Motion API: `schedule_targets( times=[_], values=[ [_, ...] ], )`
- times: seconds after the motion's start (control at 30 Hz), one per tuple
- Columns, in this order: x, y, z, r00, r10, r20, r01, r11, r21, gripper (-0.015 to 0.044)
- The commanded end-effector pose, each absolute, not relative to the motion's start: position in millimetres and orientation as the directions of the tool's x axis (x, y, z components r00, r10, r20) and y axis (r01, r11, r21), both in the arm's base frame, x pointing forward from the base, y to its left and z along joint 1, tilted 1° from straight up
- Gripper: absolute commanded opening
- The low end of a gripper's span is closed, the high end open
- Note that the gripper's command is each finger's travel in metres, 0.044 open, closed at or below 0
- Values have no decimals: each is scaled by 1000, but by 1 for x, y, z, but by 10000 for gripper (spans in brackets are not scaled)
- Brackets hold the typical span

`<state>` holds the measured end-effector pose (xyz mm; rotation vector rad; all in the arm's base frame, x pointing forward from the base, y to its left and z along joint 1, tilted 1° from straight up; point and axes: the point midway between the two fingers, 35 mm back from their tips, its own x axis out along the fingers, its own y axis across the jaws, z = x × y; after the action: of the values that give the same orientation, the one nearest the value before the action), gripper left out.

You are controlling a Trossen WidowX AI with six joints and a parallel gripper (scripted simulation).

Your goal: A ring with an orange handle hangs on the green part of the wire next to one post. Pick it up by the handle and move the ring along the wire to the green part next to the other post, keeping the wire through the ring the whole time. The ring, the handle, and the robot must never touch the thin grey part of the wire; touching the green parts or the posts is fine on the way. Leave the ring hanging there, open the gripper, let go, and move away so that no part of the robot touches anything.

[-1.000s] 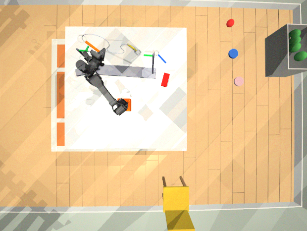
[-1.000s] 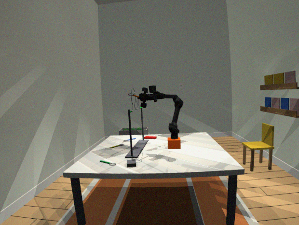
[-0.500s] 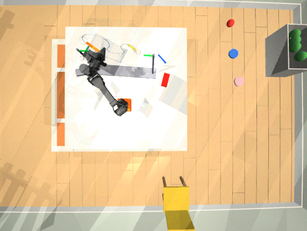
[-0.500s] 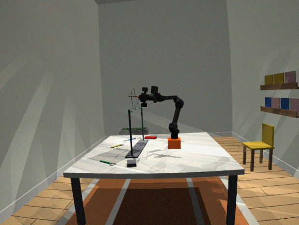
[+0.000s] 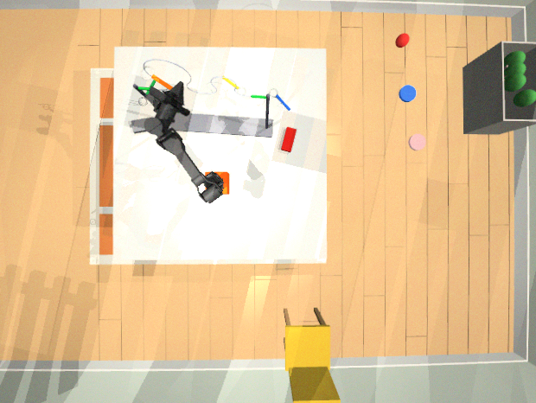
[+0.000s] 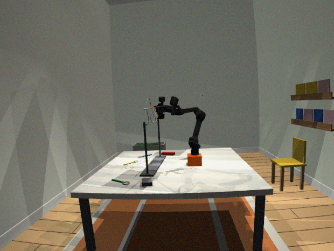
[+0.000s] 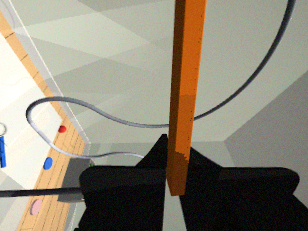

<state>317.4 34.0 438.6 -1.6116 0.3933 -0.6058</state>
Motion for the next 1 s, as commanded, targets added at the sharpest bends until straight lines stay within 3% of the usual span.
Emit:
schedule_targets(
  times=[0.0, 0.97],
  values=[
    [317, 34, 441, 802, -570, 177, 93, -174, -980, -150],
    [317, 38, 456, 813, -484, 325, 43, -506, -862, -150]
  ],
)
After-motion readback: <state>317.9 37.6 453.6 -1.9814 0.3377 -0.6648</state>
